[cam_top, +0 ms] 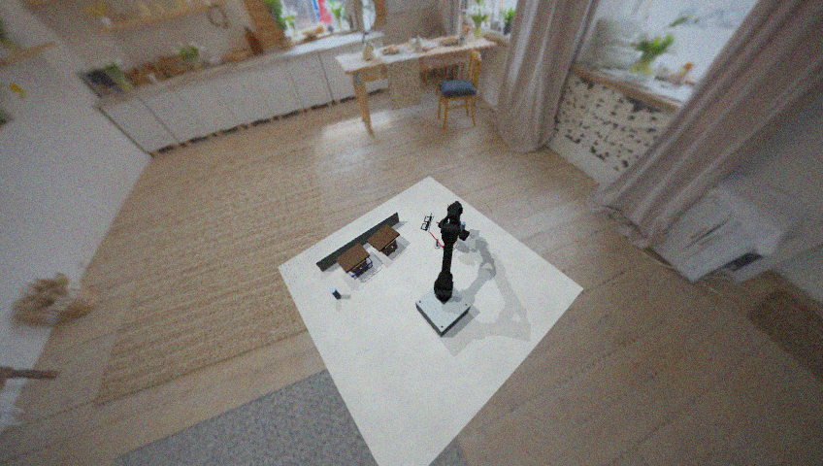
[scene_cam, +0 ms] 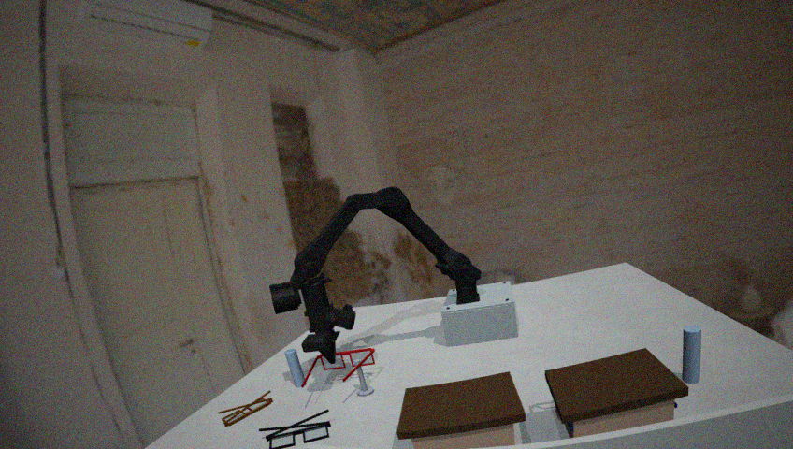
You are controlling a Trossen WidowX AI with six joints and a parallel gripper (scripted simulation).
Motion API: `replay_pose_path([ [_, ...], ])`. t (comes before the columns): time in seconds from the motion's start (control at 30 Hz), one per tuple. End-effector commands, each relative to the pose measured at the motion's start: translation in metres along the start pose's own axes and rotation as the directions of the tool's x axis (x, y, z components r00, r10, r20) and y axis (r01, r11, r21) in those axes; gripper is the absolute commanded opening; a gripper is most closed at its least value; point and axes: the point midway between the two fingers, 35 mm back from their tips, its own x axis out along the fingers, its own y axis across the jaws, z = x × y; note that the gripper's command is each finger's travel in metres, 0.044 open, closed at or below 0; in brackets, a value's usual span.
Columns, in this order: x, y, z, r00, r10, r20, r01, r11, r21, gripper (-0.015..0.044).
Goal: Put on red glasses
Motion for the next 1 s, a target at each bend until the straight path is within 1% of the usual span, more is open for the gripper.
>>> replay_pose_path([
  [0.0,0.0,0.001,-0.004,1.0,-0.003,-0.002,0.003,1.0,-0.002,0.0],
  [0.97,-0.001,0.006,-0.019,1.0,-0.003,-0.003,0.002,1.0,-0.002,0.0],
])
